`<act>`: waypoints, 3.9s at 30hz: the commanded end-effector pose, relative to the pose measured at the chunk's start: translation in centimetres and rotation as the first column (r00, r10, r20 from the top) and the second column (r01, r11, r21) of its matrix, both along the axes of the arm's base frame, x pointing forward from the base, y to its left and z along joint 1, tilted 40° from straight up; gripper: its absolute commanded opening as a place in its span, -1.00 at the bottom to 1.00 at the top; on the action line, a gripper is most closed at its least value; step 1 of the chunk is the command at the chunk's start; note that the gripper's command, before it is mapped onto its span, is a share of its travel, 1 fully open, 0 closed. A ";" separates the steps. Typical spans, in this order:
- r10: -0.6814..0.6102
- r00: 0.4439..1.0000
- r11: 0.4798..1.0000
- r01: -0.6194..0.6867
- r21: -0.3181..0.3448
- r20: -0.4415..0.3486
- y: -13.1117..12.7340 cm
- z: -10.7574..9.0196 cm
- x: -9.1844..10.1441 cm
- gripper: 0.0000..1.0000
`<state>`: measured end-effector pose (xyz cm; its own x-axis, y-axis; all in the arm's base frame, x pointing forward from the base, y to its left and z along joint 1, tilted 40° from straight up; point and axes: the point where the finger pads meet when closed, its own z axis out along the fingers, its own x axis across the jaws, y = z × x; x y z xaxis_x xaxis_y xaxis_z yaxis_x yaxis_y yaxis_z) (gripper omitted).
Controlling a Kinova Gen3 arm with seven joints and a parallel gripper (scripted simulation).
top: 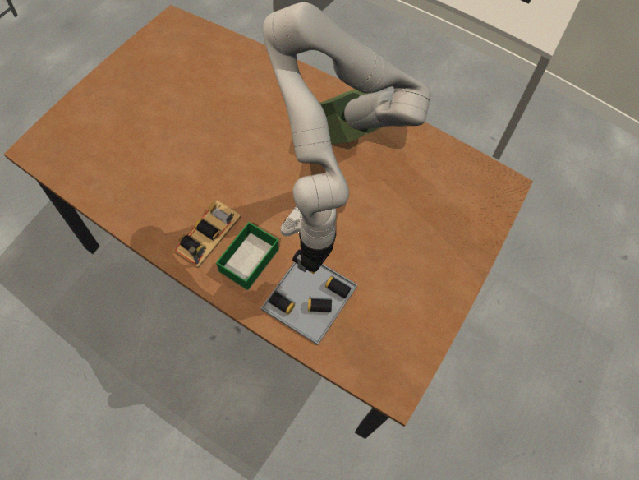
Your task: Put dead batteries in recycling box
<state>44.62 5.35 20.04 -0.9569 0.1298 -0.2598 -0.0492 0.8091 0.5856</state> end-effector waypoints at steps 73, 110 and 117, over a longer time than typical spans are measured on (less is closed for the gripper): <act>0.001 1.000 1.000 -0.001 -0.001 0.002 -25.6 -19.7 -1.8 0.15; 0.002 1.000 1.000 -0.002 -0.001 0.003 -21.1 -25.6 0.4 0.15; 0.002 1.000 1.000 -0.002 -0.001 0.003 -21.1 -25.6 0.4 0.15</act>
<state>44.99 -15.68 -5.64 -0.9567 0.1271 -0.2617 -0.0528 0.8089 0.5856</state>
